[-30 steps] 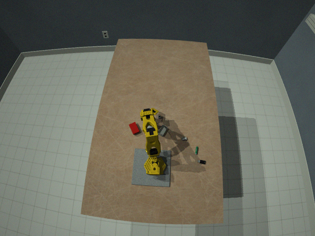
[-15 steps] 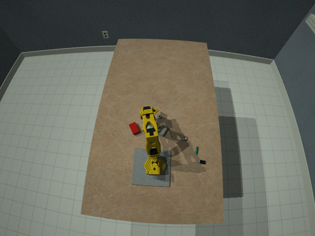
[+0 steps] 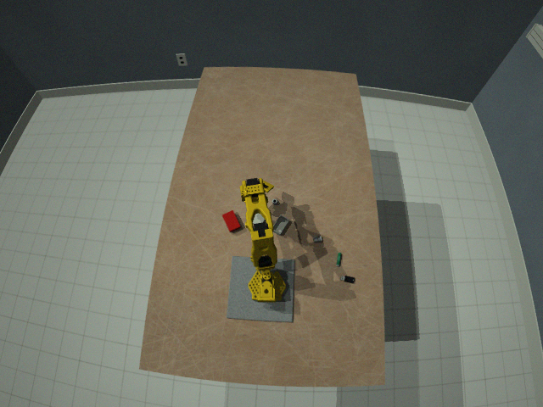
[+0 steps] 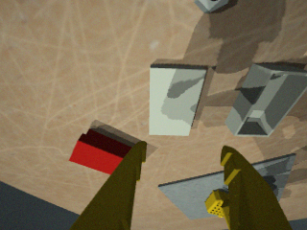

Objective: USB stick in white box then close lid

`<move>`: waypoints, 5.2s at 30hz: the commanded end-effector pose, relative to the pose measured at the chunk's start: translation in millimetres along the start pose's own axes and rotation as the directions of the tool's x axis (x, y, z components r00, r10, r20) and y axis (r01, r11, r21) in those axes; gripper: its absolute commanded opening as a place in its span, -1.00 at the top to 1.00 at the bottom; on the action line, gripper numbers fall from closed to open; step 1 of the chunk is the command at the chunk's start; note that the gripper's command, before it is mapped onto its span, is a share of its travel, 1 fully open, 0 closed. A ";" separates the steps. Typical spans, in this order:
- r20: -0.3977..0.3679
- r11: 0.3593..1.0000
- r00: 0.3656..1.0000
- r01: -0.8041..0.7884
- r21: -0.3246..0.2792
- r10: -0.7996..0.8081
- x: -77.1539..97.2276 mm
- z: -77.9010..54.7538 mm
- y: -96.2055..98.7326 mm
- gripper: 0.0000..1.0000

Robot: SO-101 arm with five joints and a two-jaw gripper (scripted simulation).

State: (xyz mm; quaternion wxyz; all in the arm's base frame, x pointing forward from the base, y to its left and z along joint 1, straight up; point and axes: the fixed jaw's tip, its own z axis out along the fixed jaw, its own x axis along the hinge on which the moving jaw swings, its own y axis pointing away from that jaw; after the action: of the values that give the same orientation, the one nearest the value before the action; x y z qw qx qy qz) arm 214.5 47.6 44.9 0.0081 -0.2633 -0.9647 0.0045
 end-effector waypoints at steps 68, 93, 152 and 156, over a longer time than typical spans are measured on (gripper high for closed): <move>0.018 1.000 1.000 -0.003 -0.017 0.004 -3.8 -20.5 5.6 0.42; 0.018 1.000 1.000 -0.003 -0.017 0.004 -2.8 -16.3 4.7 0.42; 0.010 0.518 0.518 -0.855 -0.023 0.855 -33.7 -12.5 -297.8 0.57; 0.009 0.442 0.442 -0.897 -0.022 0.897 -15.7 -11.7 -320.9 0.58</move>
State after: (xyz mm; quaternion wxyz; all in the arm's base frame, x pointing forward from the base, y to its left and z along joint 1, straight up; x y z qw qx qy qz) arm 84.5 -227.5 61.7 -0.0129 -0.7151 -0.6989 0.0067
